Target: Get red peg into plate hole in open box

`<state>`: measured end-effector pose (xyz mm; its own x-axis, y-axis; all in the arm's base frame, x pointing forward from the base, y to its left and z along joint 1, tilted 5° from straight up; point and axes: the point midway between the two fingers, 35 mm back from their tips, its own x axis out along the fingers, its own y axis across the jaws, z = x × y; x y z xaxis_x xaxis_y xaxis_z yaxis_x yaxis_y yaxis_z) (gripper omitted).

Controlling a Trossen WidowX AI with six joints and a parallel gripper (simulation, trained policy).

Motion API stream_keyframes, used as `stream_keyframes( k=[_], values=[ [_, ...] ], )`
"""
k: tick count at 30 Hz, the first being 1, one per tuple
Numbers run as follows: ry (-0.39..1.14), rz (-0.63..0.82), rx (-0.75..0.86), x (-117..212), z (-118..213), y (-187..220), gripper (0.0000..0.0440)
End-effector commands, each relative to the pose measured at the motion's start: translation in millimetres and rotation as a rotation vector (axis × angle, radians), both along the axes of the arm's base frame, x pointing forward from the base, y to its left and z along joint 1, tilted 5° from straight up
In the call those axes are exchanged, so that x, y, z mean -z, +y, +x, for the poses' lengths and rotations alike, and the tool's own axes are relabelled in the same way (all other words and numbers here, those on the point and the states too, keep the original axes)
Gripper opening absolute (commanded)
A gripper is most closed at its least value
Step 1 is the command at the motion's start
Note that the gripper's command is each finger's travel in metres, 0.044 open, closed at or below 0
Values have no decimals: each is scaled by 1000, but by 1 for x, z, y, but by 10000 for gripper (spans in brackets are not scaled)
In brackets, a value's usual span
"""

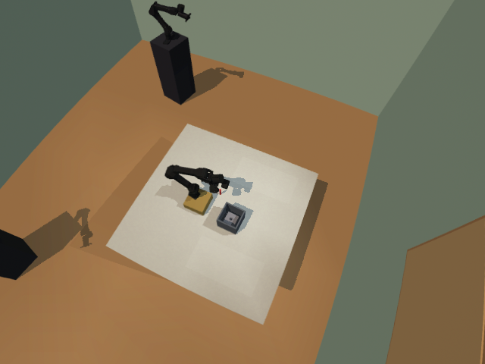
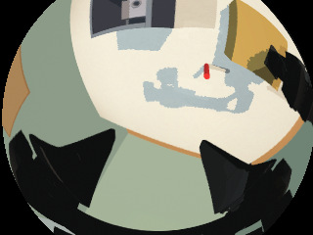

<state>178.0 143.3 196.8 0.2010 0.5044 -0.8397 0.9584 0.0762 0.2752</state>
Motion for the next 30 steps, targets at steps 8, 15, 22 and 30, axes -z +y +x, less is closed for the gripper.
stream_keyframes(
  k=[8, 15, 22, 30],
  values=[
    [198, -128, 10, 38, -33, 8, 412],
    [262, -229, -18, 60, -47, 8, 419],
    [298, -327, -62, 80, -56, 6, 434],
    [318, -426, -124, 106, -61, 2, 440]
  ],
)
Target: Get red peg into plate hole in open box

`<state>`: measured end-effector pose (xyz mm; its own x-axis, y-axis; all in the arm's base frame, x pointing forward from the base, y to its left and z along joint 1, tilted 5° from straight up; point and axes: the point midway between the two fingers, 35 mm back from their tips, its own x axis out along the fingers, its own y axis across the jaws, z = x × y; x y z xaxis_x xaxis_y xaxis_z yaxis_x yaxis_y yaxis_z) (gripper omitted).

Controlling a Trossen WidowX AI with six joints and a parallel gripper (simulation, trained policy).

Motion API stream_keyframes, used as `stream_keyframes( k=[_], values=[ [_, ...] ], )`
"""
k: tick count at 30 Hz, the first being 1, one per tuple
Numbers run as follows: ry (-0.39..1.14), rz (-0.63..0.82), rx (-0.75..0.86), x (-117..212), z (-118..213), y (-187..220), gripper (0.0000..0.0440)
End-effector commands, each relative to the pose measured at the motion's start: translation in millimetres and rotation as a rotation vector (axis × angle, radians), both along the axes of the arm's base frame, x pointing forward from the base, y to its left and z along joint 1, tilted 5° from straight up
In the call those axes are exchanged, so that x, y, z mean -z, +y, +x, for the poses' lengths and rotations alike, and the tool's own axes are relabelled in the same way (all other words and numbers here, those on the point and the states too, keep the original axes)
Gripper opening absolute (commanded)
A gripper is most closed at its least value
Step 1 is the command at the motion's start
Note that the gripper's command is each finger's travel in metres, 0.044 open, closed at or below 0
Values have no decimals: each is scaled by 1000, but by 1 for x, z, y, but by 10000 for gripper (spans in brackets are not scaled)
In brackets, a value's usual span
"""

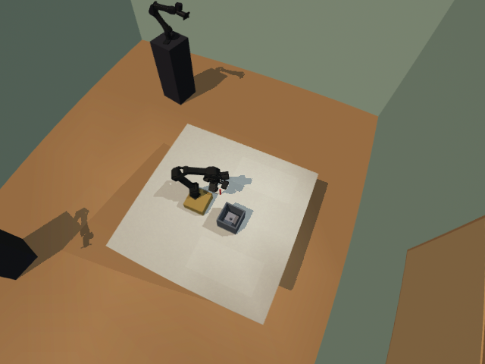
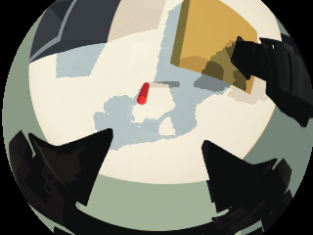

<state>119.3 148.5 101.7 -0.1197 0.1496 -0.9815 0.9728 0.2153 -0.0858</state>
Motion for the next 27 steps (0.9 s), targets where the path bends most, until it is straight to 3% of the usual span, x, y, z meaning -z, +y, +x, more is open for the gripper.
stream_keyframes(
  k=[1, 27],
  values=[
    [15, -47, -32, 14, -2, -4, 440],
    [-9, -206, -156, 97, 1, -13, 411]
  ],
)
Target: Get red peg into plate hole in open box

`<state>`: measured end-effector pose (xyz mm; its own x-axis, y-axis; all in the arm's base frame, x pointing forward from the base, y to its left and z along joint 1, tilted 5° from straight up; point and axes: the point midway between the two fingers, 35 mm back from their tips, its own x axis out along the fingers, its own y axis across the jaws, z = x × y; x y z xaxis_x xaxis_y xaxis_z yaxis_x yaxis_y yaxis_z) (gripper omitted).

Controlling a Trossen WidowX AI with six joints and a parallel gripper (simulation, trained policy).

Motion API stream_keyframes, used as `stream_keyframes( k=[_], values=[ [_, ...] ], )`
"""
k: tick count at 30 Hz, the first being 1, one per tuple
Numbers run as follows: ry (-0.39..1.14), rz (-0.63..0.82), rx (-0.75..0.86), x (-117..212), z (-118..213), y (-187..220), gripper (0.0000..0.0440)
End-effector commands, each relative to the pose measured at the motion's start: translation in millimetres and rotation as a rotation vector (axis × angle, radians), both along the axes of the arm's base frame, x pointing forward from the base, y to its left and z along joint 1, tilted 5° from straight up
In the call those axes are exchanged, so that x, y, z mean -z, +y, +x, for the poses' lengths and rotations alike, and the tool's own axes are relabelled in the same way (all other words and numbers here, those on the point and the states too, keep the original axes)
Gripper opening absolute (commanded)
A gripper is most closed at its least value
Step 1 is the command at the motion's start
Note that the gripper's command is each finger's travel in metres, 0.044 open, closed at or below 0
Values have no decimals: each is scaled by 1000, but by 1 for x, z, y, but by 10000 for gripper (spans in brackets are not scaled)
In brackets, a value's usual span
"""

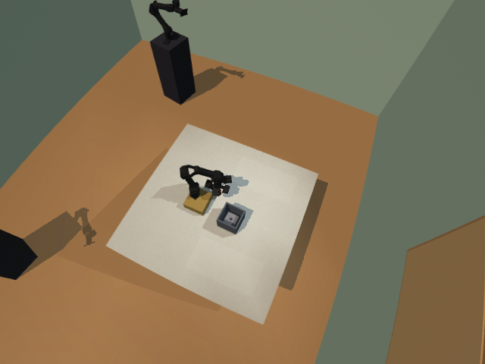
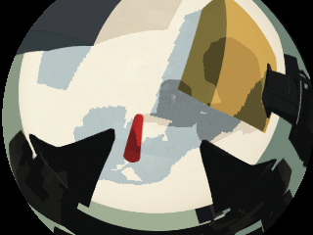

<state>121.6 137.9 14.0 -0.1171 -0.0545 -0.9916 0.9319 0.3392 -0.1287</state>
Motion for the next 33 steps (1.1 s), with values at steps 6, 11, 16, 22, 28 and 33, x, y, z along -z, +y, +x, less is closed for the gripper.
stream_keyframes(
  k=[6, 11, 16, 22, 28, 33],
  values=[
    [-12, -24, -2, 26, 0, -2, 358],
    [-19, -12, -7, 37, 3, 4, 237],
    [-30, 5, -26, 44, 8, 12, 108],
    [-41, 30, -48, 47, 13, 21, 0],
    [-63, 66, -28, 38, 20, 31, 0],
    [-82, 97, -12, 29, 26, 40, 0]
  ],
)
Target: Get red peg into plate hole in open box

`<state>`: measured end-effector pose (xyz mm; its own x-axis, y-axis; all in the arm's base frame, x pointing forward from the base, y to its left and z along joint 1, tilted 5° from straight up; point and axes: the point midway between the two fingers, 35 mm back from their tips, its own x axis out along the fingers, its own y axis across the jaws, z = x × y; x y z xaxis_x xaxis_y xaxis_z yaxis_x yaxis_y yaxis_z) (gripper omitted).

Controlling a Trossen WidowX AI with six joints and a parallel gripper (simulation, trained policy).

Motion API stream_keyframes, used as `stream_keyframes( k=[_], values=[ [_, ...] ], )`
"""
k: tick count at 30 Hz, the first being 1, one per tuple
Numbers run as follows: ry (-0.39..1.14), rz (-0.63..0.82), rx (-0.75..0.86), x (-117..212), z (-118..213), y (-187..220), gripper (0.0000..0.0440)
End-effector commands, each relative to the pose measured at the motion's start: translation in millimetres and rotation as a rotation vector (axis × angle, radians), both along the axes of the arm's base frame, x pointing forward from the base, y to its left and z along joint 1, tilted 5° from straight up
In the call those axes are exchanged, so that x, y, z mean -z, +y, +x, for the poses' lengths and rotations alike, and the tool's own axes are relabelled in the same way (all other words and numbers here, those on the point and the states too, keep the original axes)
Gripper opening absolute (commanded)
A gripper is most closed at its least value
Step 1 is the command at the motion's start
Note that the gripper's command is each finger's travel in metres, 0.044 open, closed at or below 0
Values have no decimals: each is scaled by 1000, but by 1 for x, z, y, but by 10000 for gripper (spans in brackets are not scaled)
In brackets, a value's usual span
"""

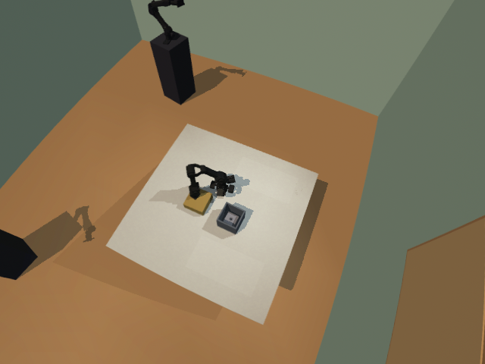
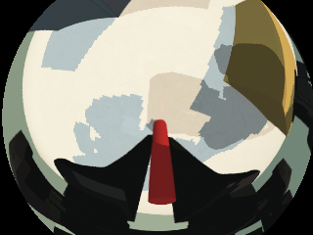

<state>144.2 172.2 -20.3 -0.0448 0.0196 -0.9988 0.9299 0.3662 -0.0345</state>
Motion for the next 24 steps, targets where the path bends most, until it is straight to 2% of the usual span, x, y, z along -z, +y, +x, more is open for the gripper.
stream_keyframes(
  k=[1, 12, 24],
  values=[
    [-13, 29, 13, -8, 5, 7, 0],
    [-73, 111, 24, -37, 22, 26, 0],
    [-179, 188, 8, -83, 52, 40, 0]
  ],
)
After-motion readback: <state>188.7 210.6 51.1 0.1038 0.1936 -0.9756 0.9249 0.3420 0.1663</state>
